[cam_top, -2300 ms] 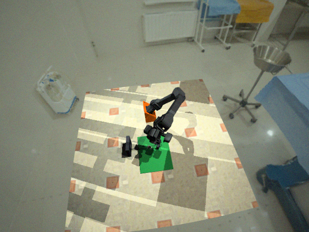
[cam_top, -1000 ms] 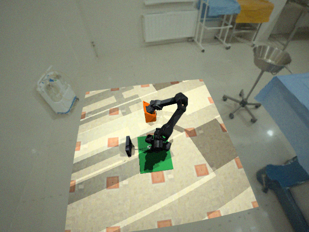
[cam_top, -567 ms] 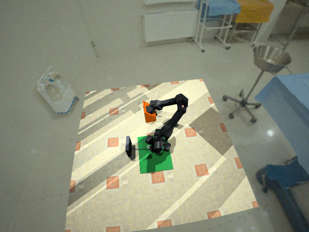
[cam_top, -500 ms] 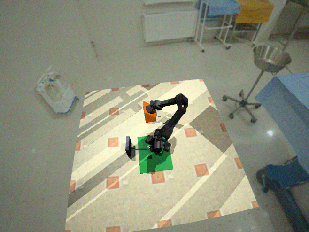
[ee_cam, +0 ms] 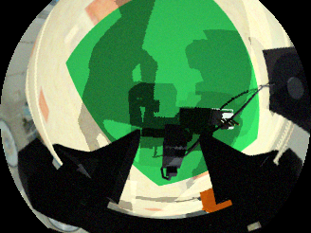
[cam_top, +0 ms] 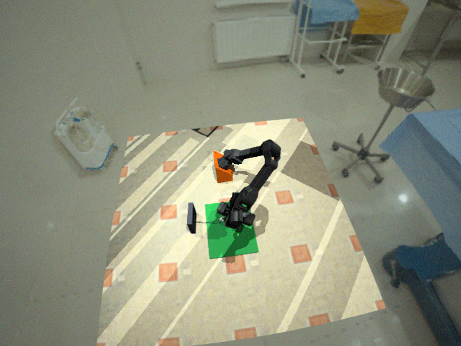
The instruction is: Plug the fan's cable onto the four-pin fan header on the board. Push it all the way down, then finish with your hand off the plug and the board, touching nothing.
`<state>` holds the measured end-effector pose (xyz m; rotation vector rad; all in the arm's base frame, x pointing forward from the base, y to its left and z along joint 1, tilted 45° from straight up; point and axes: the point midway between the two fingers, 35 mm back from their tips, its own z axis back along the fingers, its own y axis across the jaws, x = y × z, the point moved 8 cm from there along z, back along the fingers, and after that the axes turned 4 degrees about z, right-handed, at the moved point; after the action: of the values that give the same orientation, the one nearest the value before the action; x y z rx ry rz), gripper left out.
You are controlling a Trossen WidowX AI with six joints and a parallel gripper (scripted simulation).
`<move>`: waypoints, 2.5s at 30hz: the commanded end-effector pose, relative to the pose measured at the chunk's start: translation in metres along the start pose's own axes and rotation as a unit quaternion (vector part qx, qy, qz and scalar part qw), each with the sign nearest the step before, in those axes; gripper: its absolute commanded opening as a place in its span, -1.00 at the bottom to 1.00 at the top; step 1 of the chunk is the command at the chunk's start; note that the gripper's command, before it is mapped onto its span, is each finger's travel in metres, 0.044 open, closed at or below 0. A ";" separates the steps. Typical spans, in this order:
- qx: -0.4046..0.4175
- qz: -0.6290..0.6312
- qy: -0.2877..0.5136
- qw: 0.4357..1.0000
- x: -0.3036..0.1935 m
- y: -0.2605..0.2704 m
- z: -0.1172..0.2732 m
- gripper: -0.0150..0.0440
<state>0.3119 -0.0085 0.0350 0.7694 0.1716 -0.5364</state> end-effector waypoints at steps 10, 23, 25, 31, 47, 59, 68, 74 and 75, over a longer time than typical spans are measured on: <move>0.000 0.001 0.000 1.000 0.000 0.000 0.000 0.34; 0.000 0.001 0.000 1.000 0.000 0.000 0.000 0.05; 0.000 0.001 0.000 1.000 0.000 0.000 0.000 0.01; 0.000 0.001 0.000 1.000 0.000 0.000 0.000 -0.13; 0.001 -0.004 0.001 1.000 0.001 0.000 0.050 -0.49; 0.000 0.124 0.000 0.992 0.004 -0.012 0.049 -0.49; -0.001 0.276 0.000 0.961 0.008 -0.025 0.049 -0.49; -0.001 0.374 0.000 0.927 0.010 -0.033 0.049 -0.49; -0.001 0.390 0.000 0.921 0.010 -0.035 0.049 -0.49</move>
<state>0.3027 -0.0639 0.0501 0.7720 -0.1010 0.1230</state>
